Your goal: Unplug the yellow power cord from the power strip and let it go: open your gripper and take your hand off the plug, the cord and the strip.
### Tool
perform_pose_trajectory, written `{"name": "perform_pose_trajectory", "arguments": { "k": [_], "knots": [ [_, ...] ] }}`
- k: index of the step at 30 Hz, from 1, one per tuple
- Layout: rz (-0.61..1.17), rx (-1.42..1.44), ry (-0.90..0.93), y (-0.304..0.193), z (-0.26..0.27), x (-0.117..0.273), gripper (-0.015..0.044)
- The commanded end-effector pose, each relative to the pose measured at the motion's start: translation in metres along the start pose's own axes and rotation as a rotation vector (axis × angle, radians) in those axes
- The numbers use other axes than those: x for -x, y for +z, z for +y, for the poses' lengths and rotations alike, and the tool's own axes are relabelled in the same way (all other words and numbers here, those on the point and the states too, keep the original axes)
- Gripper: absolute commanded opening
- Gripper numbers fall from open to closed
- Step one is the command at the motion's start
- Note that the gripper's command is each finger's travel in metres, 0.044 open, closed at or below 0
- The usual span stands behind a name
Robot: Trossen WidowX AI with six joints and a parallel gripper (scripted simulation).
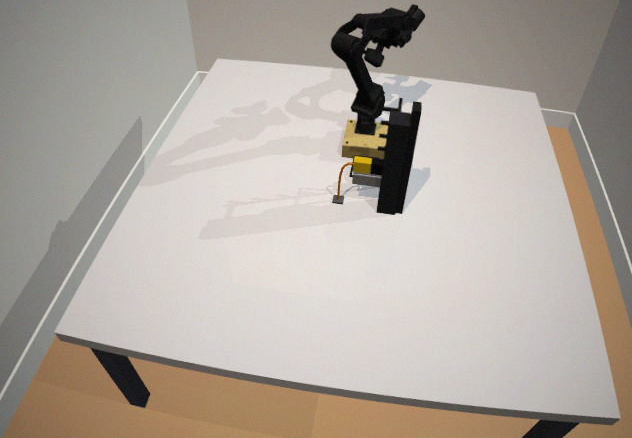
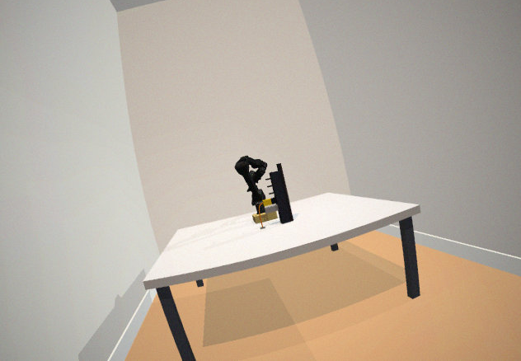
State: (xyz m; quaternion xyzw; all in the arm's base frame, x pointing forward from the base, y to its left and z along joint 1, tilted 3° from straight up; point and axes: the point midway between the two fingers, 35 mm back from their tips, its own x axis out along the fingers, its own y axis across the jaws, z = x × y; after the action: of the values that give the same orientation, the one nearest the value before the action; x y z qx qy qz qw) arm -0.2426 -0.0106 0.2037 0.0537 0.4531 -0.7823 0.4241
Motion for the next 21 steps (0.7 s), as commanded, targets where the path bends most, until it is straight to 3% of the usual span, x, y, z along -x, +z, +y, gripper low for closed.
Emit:
{"name": "perform_pose_trajectory", "arguments": {
  "k": [1,9,21],
  "knots": [
    [0.002,-0.002,-0.001,0.000,0.000,0.000,0.0374],
    [0.158,-0.150,-0.104,-0.034,-0.020,0.028,0.0164],
    [0.448,-0.461,-0.349,-0.094,-0.041,0.104,0.0160]
  ]
}}
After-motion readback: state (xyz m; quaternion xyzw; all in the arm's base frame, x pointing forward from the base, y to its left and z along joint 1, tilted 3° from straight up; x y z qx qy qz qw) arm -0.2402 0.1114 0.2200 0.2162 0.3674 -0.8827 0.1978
